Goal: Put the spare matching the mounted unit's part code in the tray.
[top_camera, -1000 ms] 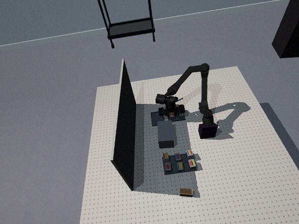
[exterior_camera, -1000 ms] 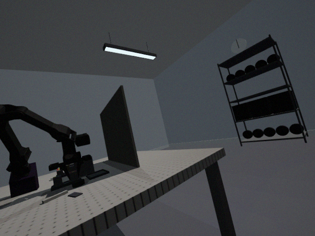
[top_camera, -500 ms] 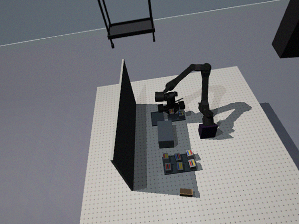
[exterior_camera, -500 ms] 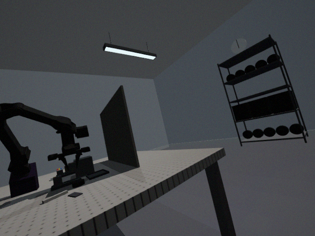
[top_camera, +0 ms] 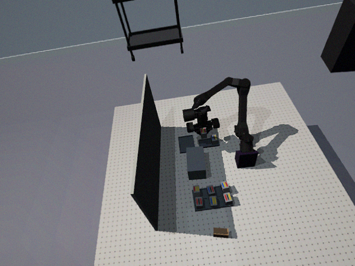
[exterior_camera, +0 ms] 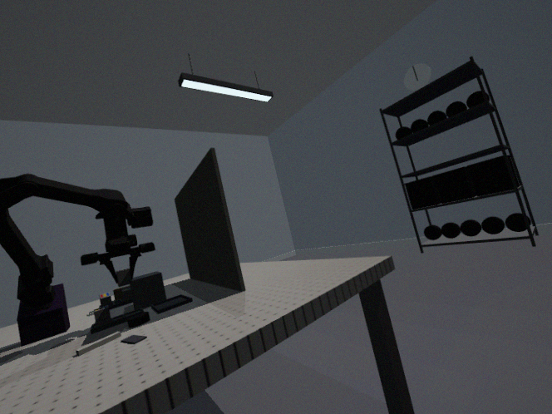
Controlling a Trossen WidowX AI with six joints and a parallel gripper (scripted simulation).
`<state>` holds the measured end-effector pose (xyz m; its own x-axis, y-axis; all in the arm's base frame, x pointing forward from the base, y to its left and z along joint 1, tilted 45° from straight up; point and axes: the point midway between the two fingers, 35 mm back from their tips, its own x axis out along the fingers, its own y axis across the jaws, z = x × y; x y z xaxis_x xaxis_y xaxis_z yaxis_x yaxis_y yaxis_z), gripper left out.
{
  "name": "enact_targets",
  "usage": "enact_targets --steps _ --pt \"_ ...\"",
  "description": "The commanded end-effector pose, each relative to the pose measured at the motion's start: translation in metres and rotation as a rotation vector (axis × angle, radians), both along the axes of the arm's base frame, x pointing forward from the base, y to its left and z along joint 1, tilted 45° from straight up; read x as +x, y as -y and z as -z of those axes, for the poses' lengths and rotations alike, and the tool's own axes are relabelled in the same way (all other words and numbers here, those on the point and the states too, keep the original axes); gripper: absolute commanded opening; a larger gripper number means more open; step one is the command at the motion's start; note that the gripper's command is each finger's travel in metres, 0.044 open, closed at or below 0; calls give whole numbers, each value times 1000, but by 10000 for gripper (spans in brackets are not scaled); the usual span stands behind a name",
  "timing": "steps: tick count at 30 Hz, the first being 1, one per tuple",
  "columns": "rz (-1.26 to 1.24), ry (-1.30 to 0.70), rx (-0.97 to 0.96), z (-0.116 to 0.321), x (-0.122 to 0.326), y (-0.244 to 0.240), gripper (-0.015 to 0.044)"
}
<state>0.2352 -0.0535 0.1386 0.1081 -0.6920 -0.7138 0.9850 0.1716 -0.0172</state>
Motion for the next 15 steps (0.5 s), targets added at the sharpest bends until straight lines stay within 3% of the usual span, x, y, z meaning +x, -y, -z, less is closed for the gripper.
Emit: enact_targets --steps 1,15 --pt "-1 13 9 -12 2 -14 0" --pt "2 17 2 -45 4 -46 0"
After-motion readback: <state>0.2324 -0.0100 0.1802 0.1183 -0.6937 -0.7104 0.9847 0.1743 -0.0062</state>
